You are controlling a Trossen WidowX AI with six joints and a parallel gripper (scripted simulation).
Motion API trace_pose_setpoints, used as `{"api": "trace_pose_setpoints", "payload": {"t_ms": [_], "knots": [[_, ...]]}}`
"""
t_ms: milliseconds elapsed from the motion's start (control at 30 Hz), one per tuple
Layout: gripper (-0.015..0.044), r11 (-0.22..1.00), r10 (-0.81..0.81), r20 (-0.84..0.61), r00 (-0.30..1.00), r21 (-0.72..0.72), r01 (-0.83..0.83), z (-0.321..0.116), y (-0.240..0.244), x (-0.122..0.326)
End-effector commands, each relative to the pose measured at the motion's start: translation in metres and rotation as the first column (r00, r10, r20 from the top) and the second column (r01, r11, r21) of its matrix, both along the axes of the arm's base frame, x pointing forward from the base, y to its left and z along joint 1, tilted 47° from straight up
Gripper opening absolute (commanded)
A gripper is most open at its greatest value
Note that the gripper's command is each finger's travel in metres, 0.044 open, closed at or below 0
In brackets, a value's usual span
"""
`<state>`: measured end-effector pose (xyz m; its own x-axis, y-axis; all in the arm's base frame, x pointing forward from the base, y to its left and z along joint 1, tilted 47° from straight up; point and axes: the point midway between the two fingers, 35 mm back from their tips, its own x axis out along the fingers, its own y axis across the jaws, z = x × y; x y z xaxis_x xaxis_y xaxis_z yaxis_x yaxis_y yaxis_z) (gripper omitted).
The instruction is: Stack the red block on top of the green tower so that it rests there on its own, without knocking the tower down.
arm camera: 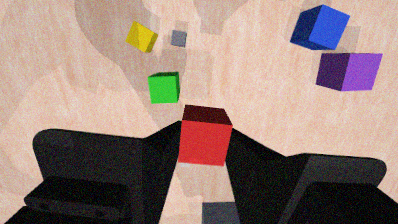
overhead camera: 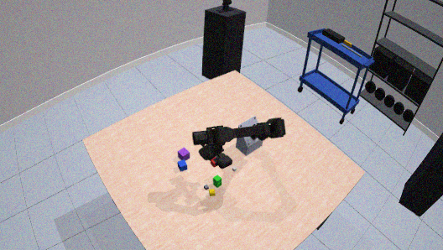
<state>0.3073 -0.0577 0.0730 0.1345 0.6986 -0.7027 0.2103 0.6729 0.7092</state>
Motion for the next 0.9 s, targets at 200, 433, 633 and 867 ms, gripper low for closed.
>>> {"api": "trace_pose_setpoints", "payload": {"t_ms": [200, 433, 633, 867], "knots": [[0.0, 1.0, 0.002, 0.007, 1.0, 0.014, -0.002, 0.028, 0.026, 0.018], [0.0, 1.0, 0.002, 0.008, 1.0, 0.016, -0.002, 0.009, 0.044, 0.022], [0.0, 1.0, 0.002, 0.008, 1.0, 0.016, -0.002, 0.001, 0.052, 0.024], [0.0, 1.0, 0.002, 0.009, 1.0, 0.017, -0.002, -0.01, 0.065, 0.026]]}}
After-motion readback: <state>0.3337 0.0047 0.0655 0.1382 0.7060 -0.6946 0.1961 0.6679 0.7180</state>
